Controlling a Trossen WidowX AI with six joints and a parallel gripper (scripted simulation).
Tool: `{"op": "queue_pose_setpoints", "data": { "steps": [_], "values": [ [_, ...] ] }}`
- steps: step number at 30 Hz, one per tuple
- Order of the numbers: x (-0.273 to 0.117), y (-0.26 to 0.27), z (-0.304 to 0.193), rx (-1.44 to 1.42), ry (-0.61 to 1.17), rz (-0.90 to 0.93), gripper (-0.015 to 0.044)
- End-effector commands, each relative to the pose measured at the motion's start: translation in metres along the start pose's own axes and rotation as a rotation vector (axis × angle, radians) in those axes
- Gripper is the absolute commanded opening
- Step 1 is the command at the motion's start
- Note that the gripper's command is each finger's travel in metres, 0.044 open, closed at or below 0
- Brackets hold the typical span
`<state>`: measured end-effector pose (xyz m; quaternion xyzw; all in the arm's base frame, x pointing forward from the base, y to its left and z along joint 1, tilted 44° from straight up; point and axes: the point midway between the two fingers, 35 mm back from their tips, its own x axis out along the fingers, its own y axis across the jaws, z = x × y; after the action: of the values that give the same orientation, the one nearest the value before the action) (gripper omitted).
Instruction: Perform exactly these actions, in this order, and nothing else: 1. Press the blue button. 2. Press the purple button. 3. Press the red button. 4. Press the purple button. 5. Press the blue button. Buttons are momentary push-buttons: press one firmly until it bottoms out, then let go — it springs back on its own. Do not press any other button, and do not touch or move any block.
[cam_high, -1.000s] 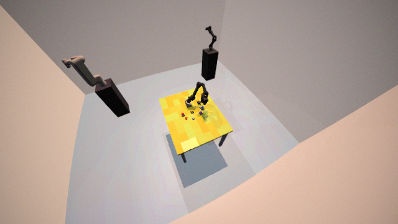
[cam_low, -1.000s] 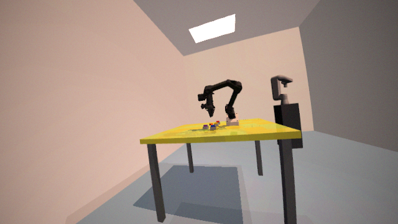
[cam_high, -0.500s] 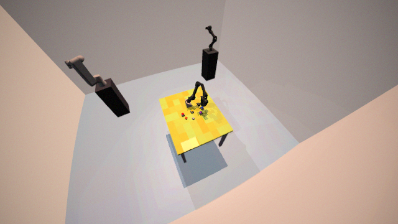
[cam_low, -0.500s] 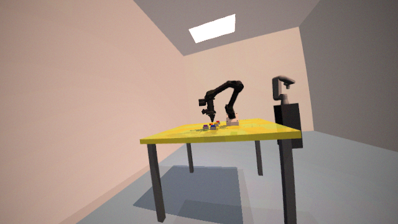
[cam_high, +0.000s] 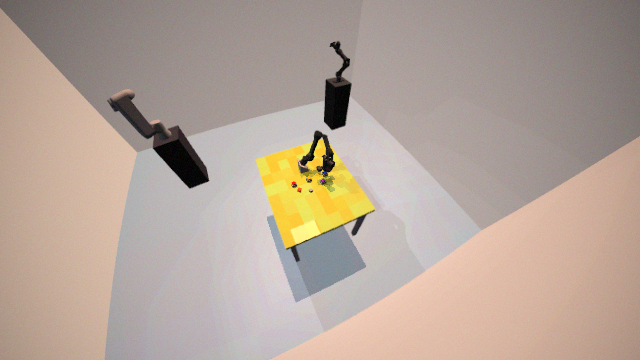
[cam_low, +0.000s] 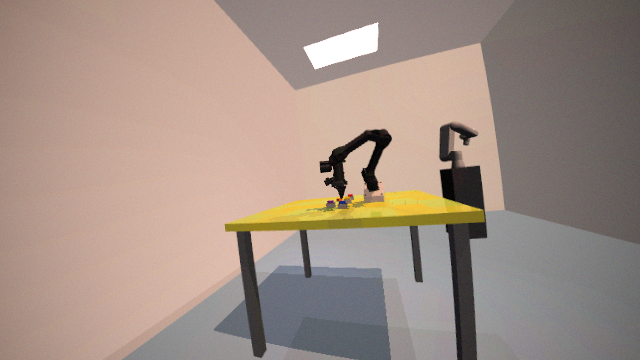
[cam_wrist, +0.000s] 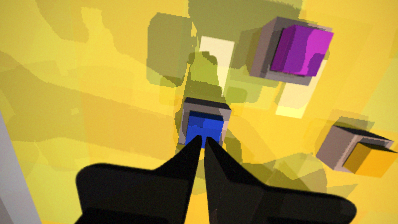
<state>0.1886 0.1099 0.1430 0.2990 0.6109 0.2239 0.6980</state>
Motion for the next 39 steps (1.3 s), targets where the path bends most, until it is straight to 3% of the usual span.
{"op": "queue_pose_setpoints", "data": {
  "steps": [1,29,39],
  "values": [
    [0.007,-0.001,0.0,0.004,0.001,-0.005,0.002],
    [0.021,-0.001,-0.001,0.004,0.0,-0.003,0.002],
    [-0.018,-0.002,0.0,0.004,0.001,-0.008,0.002]
  ]
}}
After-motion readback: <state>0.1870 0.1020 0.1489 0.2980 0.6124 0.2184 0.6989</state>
